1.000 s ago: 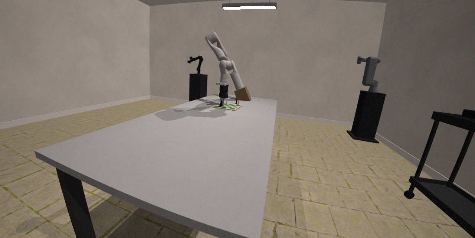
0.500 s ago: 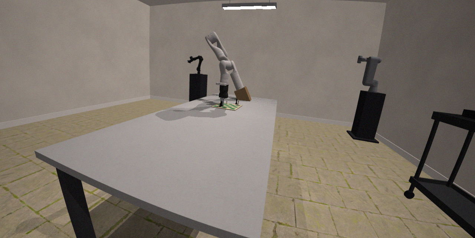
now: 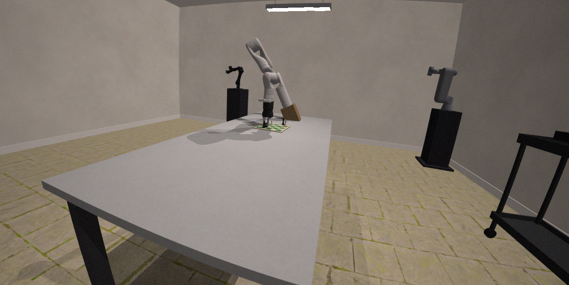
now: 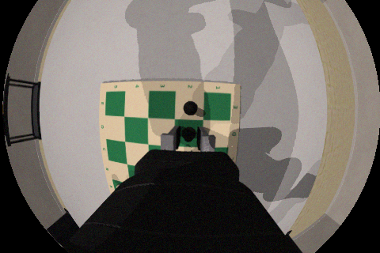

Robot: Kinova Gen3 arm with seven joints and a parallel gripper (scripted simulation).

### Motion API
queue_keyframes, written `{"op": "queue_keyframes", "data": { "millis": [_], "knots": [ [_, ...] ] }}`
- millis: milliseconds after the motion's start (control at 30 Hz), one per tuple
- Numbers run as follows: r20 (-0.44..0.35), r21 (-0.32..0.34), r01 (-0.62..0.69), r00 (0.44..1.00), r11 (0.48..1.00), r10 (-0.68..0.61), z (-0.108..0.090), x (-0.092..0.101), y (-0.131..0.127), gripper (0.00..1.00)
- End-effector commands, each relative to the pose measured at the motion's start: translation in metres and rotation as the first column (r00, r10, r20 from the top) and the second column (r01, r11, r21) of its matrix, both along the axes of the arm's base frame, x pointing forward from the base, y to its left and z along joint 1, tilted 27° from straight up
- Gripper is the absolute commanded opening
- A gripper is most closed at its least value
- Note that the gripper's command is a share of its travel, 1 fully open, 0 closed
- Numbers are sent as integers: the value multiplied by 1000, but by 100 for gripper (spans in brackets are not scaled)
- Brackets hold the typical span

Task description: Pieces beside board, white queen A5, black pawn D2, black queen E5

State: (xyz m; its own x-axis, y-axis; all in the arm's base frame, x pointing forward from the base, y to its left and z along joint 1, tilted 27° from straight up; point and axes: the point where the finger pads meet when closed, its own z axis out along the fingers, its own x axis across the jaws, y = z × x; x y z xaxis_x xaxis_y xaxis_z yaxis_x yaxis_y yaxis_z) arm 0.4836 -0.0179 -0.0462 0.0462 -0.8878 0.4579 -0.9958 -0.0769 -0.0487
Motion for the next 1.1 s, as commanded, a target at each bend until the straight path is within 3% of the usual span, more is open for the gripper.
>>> {"op": "queue_keyframes", "data": {
  "millis": [0, 33, 667, 1067],
  "knots": [
    [2, 1, -1, 1000, 1000, 1, 1, 1, 1, 54],
    [2, 1, -1, 1000, 1000, 1, 1, 1, 1, 68],
    [2, 1, -1, 1000, 1000, 1, 7, 0, 4, 68],
    [2, 1, -1, 1000, 1000, 1, 59, -5, 31, 68]
  ]
}}
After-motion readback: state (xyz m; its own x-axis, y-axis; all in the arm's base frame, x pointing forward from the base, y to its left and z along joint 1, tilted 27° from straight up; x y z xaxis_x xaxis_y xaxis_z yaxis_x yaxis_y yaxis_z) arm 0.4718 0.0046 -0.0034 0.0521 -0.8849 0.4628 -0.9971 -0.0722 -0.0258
